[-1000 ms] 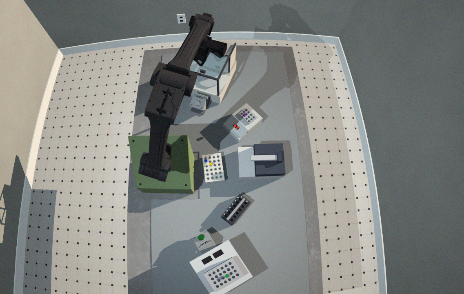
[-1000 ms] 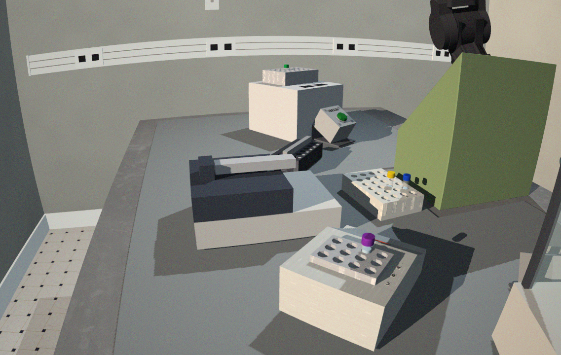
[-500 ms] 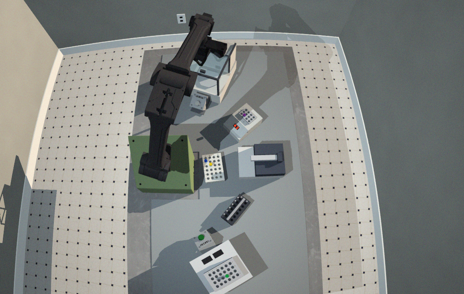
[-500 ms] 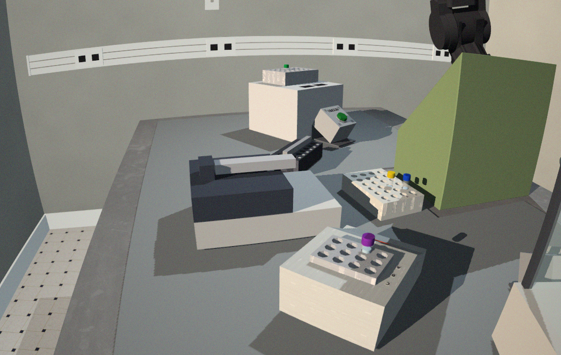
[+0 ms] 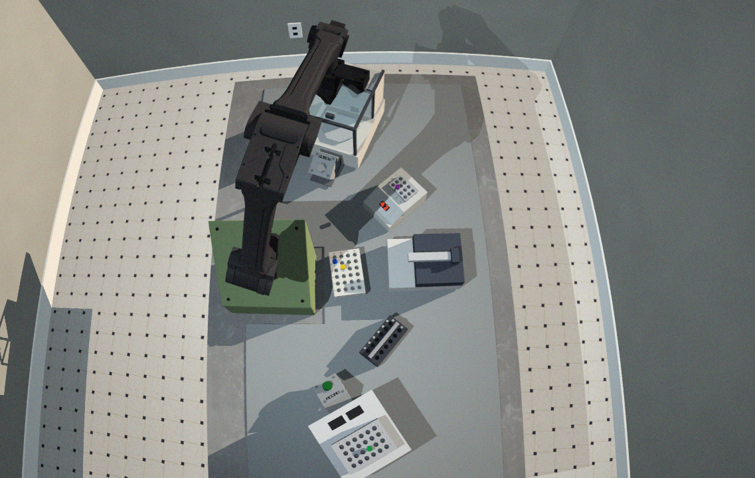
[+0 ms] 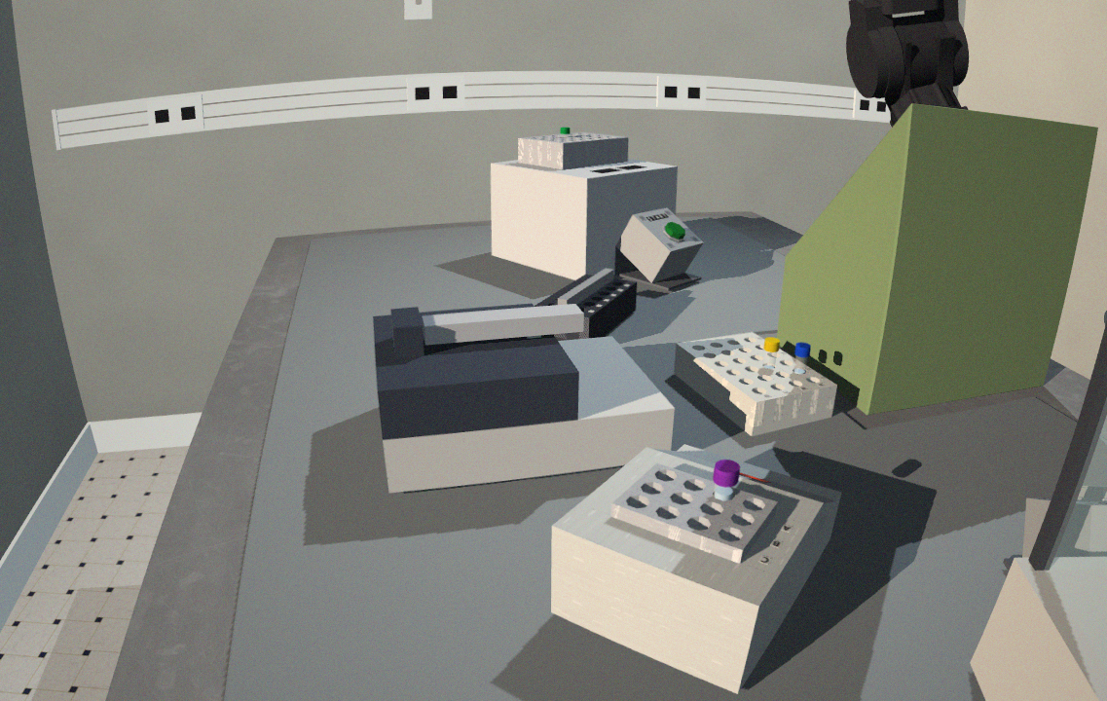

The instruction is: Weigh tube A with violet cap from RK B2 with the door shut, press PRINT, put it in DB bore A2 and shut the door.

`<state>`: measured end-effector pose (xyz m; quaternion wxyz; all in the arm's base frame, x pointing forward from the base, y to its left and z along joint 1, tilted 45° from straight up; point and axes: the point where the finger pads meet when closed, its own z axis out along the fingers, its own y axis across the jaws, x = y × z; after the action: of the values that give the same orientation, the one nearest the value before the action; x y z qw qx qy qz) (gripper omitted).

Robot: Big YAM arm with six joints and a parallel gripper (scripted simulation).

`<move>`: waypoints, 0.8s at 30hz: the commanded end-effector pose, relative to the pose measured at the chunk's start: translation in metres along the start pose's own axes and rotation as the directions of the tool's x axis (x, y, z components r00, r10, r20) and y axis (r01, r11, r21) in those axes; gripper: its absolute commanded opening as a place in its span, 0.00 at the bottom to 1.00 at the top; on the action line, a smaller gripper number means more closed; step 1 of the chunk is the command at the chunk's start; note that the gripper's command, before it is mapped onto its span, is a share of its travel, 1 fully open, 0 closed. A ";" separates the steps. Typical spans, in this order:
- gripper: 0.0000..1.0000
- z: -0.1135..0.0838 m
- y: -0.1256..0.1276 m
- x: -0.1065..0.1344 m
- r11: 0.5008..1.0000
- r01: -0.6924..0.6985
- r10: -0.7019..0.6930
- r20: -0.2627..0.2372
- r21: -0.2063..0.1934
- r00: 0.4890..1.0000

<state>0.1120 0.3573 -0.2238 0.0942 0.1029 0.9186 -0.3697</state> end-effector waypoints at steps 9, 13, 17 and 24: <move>0.00 -0.014 0.013 0.000 0.999 -0.007 0.007 -0.003 -0.035 1.000; 0.00 -0.014 0.013 0.000 0.999 -0.007 0.007 -0.003 -0.035 1.000; 0.00 -0.014 0.013 0.000 0.999 -0.007 0.007 -0.003 -0.035 1.000; 0.00 -0.014 0.013 0.000 0.999 -0.007 0.007 -0.003 -0.035 1.000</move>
<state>0.1121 0.3580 -0.2245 0.0942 0.1029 0.9188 -0.3694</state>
